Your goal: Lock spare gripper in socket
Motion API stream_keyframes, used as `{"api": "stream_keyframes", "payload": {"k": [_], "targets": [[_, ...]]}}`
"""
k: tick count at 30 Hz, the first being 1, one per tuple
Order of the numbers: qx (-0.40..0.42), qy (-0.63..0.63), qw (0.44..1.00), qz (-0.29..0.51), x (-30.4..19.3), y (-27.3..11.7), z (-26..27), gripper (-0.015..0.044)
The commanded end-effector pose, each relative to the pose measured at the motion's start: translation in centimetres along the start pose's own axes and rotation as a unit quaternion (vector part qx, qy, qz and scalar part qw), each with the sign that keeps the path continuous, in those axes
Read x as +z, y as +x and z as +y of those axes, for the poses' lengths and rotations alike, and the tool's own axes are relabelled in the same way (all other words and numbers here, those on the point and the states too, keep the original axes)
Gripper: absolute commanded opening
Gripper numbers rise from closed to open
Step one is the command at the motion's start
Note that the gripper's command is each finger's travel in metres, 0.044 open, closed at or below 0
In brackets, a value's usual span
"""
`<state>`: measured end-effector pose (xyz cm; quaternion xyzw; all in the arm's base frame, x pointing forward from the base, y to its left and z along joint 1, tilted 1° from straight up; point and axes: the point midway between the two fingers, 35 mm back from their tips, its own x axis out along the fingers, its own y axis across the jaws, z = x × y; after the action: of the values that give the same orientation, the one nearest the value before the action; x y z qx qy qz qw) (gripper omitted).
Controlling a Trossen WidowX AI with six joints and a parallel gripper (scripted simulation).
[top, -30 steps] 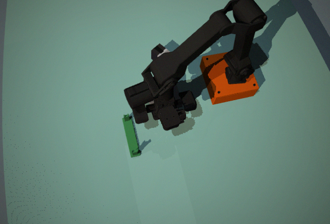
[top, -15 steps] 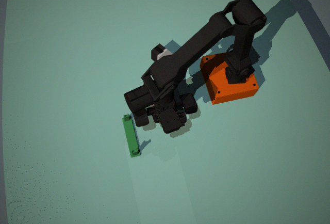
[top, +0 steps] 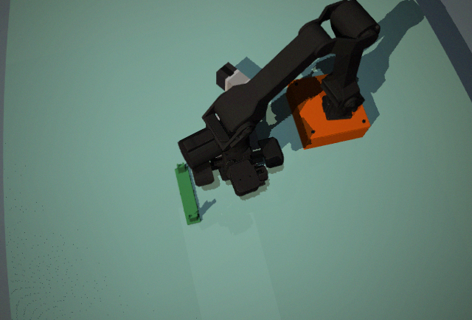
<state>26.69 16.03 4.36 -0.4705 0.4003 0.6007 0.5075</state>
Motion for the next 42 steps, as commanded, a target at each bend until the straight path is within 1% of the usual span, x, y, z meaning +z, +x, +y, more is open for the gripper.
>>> {"api": "stream_keyframes", "payload": {"k": [1, 42], "targets": [[-0.002, 0.0, 1.0, -0.001, 0.4, -0.2, -0.2, 0.0], [0.018, 0.006, 1.0, 0.002, 3.3, 0.0, -0.2, 0.0]]}}
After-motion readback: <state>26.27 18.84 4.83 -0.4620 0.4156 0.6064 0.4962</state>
